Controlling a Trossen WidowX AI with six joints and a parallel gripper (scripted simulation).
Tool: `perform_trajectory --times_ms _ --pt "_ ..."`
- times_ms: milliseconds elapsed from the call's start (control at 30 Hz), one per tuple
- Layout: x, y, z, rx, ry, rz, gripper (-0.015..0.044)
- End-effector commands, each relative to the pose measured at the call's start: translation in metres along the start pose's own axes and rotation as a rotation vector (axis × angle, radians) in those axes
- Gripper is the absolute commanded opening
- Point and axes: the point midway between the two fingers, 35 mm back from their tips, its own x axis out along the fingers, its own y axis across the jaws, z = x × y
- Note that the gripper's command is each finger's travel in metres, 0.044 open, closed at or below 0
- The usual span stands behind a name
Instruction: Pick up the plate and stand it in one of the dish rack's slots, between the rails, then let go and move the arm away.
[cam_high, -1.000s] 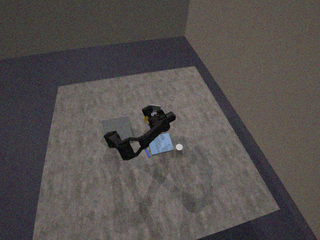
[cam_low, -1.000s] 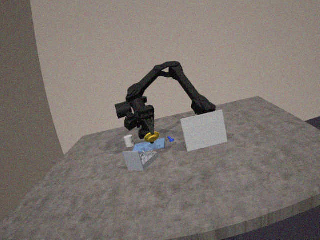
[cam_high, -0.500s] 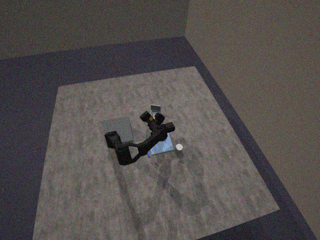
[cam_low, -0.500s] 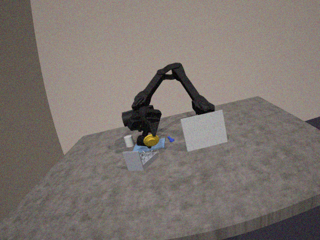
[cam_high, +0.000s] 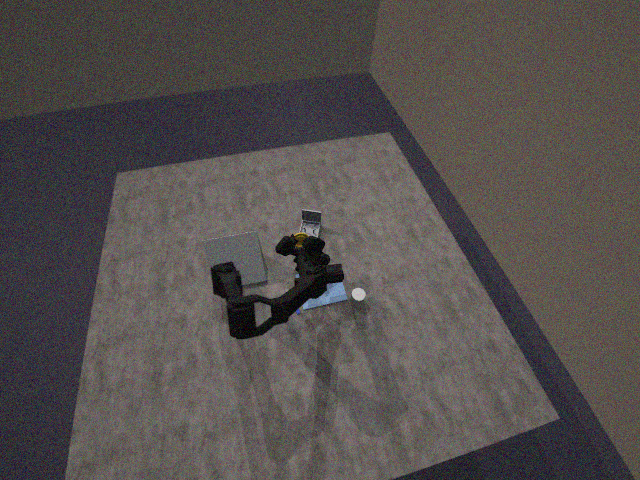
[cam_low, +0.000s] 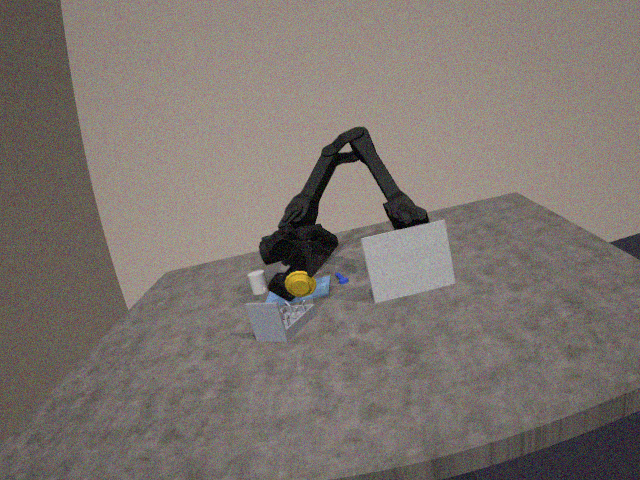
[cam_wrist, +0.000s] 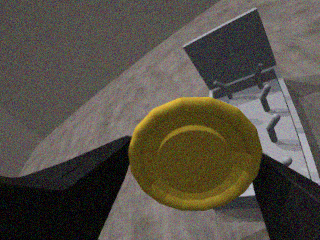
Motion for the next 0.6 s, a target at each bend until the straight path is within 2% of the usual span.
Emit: perform_trajectory --times_ms 0,567 --pt "-0.004 -0.001 0.000 -0.105 -0.080 -0.014 0.0000" --pt "-0.021 -0.009 -0.012 -0.528 -0.345 -0.171 0.0000"
